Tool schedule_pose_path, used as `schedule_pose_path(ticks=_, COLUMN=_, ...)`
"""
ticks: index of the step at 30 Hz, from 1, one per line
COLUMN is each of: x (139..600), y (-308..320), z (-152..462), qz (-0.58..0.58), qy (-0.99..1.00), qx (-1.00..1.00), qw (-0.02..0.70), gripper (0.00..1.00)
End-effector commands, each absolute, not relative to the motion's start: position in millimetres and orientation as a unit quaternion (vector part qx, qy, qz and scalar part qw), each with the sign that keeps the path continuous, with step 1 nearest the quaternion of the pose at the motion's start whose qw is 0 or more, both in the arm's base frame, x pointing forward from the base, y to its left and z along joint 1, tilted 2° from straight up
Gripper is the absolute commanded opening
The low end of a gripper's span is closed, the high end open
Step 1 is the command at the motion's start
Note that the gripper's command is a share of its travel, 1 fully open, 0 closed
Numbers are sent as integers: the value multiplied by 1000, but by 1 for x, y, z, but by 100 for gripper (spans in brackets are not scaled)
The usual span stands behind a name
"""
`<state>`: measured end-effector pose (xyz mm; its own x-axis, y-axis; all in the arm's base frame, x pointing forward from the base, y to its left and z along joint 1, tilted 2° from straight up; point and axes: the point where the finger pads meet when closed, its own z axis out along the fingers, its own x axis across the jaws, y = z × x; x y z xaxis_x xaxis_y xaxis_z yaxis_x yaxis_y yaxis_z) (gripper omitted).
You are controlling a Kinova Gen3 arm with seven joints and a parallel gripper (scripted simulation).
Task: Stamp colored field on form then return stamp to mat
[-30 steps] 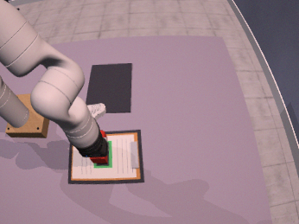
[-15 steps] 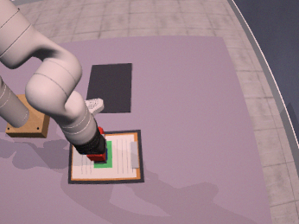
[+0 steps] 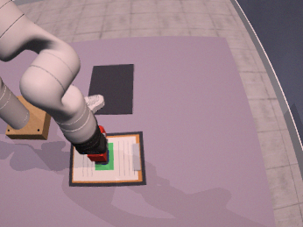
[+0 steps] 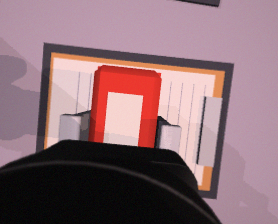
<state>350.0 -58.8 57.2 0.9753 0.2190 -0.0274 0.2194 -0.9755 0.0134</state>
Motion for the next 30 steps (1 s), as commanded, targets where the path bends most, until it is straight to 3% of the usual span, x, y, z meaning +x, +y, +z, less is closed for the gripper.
schedule_pose_path(ticks=1, x=350, y=-58, z=59, qz=-14, qy=110, qx=994, qw=9, gripper=57)
schedule_pose_path(ticks=11, x=354, y=-27, z=58, qz=-16, qy=92, qx=996, qw=9, gripper=57)
schedule_pose_path(ticks=30, x=339, y=141, z=54, qz=-14, qy=12, qx=1000, qw=11, gripper=57)
